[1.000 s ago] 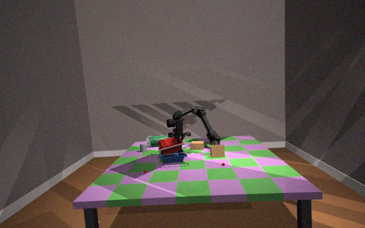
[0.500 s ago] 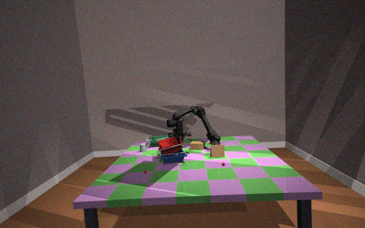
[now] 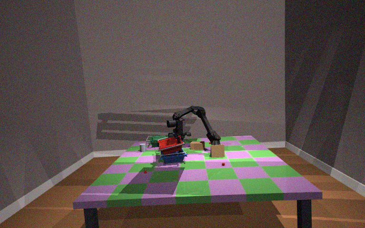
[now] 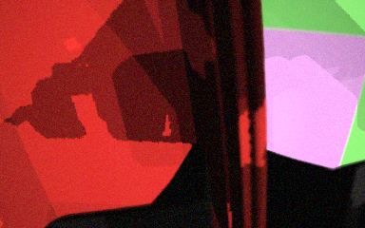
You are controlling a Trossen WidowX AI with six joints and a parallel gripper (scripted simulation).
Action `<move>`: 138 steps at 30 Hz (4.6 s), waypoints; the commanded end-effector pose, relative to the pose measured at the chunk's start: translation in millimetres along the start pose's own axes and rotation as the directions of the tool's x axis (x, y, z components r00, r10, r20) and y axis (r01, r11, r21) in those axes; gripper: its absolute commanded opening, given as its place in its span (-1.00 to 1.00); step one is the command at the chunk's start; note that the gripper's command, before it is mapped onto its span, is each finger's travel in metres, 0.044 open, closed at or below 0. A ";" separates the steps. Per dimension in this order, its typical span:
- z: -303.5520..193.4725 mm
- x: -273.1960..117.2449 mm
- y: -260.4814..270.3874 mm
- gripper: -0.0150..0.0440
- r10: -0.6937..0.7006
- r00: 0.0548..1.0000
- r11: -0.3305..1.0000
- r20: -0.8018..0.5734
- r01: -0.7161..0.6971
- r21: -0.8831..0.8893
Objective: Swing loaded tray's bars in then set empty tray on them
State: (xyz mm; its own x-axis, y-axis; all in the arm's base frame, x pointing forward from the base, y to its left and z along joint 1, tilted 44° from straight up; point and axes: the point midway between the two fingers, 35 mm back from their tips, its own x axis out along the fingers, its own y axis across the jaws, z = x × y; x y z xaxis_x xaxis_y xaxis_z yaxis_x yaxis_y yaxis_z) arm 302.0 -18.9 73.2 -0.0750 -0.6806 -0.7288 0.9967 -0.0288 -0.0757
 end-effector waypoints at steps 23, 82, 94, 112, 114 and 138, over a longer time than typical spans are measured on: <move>-4.5 15.2 -7.8 -0.49 -0.030 1.000 0.999 -0.002 0.030 -0.021; -3.7 12.1 -3.0 -0.49 -0.005 1.000 1.000 -0.001 0.005 -0.003; -6.7 24.0 -9.7 -0.49 -0.030 1.000 0.999 -0.001 0.030 -0.021; -6.7 24.0 -9.7 -0.49 -0.030 1.000 0.999 -0.001 0.030 -0.021; -6.7 24.0 -9.7 -0.49 -0.030 1.000 0.999 -0.001 0.030 -0.021; -6.7 24.0 -9.7 -0.49 -0.030 1.000 0.999 -0.001 0.030 -0.021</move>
State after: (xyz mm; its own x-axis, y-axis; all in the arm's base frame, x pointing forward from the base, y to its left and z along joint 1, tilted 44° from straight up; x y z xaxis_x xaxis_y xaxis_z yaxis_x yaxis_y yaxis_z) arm 298.4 -26.2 58.0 -0.0687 -0.6791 -0.7308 0.9973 -0.0288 -0.0671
